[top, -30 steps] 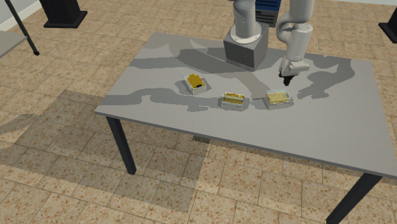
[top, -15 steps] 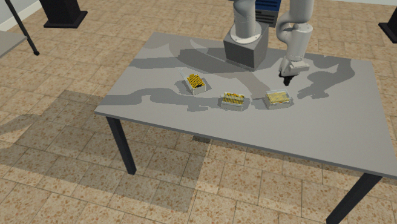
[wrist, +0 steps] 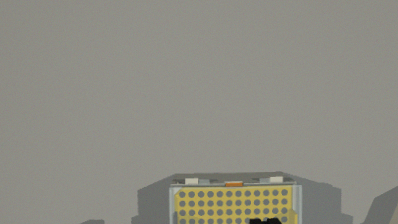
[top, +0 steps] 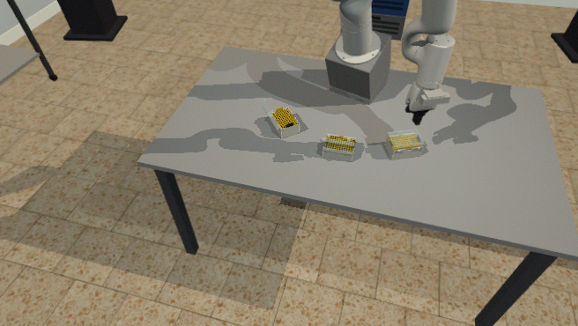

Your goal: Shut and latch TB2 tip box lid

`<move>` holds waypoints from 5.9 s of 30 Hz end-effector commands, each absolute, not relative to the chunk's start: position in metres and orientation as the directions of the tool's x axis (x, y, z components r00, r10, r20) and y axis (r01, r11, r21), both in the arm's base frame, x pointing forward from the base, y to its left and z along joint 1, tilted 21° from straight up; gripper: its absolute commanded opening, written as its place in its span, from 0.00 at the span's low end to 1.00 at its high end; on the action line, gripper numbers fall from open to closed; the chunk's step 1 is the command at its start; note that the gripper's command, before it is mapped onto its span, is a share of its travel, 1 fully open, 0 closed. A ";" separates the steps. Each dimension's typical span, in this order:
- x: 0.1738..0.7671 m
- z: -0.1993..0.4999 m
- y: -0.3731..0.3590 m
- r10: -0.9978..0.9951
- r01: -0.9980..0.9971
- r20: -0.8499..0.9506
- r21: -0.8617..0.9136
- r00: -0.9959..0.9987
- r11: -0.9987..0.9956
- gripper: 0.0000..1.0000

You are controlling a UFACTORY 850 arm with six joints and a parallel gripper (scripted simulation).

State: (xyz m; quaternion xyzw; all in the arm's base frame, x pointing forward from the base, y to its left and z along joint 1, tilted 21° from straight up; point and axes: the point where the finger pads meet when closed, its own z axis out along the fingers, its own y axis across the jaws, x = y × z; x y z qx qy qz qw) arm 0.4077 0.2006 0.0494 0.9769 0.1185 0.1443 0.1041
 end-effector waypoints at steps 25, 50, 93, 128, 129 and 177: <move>0.381 -0.005 0.181 0.262 0.202 0.258 0.237 0.930 -0.950 0.00; 0.364 -0.038 0.170 0.262 0.202 0.258 0.237 0.930 -0.950 0.00; 0.374 -0.068 0.164 0.262 0.202 0.258 0.237 0.930 -0.950 0.00; 0.376 -0.074 0.163 0.262 0.202 0.258 0.237 0.930 -0.950 0.00; 0.376 -0.074 0.163 0.262 0.202 0.258 0.237 0.930 -0.950 0.00; 0.367 -0.045 0.168 0.262 0.202 0.258 0.237 0.930 -0.950 0.00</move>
